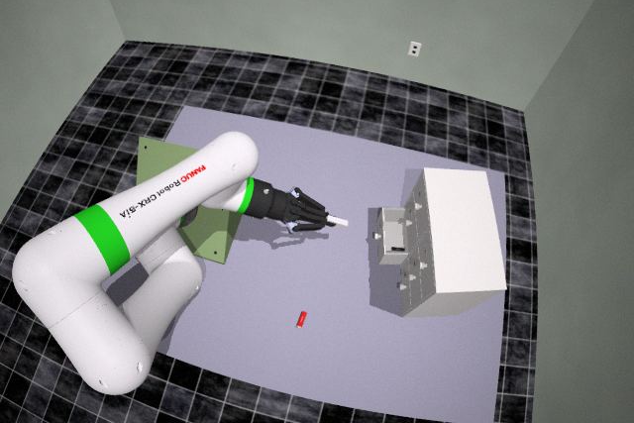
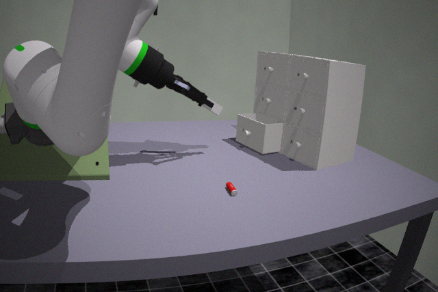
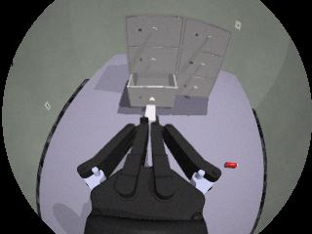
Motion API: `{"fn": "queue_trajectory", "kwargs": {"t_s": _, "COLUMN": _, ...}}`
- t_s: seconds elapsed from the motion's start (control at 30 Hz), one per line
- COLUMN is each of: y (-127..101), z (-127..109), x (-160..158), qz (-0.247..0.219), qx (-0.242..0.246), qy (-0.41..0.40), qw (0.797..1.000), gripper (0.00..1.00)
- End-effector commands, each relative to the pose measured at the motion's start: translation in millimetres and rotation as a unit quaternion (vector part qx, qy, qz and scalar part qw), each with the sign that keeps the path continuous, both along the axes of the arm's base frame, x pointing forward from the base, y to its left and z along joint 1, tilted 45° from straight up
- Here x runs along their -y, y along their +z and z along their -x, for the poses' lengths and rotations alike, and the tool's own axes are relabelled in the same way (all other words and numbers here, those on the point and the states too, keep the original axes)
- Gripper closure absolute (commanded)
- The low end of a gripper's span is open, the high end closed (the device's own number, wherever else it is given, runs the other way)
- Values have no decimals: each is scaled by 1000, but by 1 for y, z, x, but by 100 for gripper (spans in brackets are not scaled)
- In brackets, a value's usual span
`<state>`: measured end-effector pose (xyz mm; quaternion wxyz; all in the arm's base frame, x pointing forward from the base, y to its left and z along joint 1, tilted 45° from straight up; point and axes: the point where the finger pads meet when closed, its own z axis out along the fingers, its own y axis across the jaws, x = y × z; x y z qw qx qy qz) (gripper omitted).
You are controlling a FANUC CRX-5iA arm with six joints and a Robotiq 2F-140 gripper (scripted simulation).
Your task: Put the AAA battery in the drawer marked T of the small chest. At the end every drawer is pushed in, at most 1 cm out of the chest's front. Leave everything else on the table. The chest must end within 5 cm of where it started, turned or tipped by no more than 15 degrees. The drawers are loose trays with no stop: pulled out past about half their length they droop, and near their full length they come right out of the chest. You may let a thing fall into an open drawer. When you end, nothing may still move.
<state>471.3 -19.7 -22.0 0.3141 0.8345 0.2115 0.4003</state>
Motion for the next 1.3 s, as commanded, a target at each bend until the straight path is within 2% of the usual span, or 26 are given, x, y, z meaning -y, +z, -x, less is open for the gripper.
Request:
{"fn": "queue_trajectory", "kwargs": {"t_s": 0.0, "y": -12, "z": -10, "x": 10, "qz": 0, "qx": 1, "qy": 0, "qw": 1000, "gripper": 100}}
{"fn": "queue_trajectory", "kwargs": {"t_s": 0.1, "y": -16, "z": -12, "x": 13, "qz": 0, "qx": 1, "qy": 0, "qw": 1000, "gripper": 100}}
{"fn": "queue_trajectory", "kwargs": {"t_s": 0.37, "y": -46, "z": -34, "x": 39, "qz": 0, "qx": 1, "qy": 0, "qw": 1000, "gripper": 100}}
{"fn": "queue_trajectory", "kwargs": {"t_s": 0.57, "y": -60, "z": -44, "x": 51, "qz": 0, "qx": 1, "qy": 0, "qw": 1000, "gripper": 100}}
{"fn": "queue_trajectory", "kwargs": {"t_s": 1.27, "y": -63, "z": -46, "x": 54, "qz": 0, "qx": 1, "qy": 0, "qw": 1000, "gripper": 100}}
